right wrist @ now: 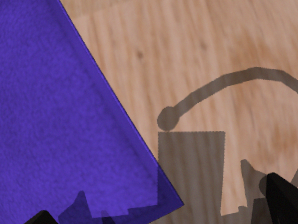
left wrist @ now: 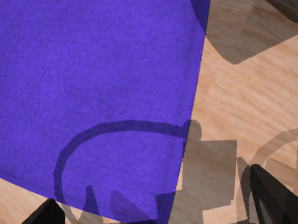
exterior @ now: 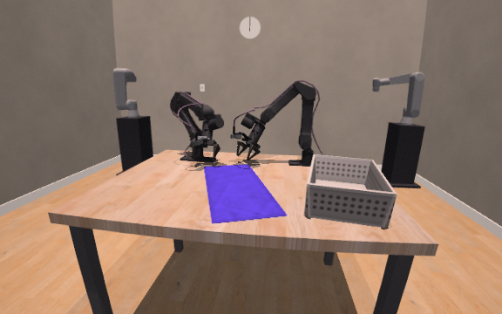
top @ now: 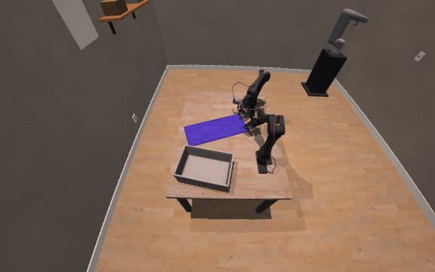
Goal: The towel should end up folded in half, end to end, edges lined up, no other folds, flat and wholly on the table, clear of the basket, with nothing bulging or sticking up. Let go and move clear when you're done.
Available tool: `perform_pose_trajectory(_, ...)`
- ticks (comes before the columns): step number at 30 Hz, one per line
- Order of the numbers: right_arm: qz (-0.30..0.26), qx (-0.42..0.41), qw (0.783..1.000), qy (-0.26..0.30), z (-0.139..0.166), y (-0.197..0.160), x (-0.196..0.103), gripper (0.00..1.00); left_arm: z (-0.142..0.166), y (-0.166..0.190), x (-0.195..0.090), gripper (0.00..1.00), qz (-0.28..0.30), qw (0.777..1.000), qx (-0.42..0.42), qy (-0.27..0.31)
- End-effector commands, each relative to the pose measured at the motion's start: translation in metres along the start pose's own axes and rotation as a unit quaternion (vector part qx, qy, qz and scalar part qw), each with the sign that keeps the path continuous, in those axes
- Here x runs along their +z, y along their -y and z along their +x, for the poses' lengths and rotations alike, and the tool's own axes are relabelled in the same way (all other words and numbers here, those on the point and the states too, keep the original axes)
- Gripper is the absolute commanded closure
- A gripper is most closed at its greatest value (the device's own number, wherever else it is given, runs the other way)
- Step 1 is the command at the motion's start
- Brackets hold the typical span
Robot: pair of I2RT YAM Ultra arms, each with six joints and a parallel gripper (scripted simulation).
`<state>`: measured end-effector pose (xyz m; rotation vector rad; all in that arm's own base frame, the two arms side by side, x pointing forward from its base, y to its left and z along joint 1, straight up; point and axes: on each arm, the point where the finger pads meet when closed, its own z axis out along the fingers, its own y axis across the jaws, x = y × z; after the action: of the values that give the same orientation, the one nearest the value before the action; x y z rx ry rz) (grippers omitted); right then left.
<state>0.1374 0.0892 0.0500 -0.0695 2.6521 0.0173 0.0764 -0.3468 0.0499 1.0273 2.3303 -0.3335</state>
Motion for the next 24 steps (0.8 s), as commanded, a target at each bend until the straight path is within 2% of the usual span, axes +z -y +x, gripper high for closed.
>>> perform_pose_trajectory(1, -0.002, 0.001, 1.0, 0.002, -0.002, -0.001, -0.001, 0.0, -0.003, 0.001, -0.002, 0.0, 0.003, 1.0, -0.002, 0.005)
perform_pose_trajectory(17, -0.002, 0.001, 1.0, 0.002, -0.002, -0.001, -0.001, 0.0, -0.003, 0.001, -0.002, 0.0, 0.003, 1.0, -0.002, 0.005)
perform_pose_trajectory(18, -0.007, 0.021, 1.0, 0.012, -0.008, -0.004, -0.01, 0.66, -0.016, 0.005, -0.012, 0.66, 0.01, 1.0, 0.013, 0.014)
perform_pose_trajectory(24, 0.002, 0.057, 0.998, 0.005, -0.003, -0.001, -0.004, 0.66, -0.016, 0.005, -0.012, 0.66, 0.01, 0.999, 0.036, 0.013)
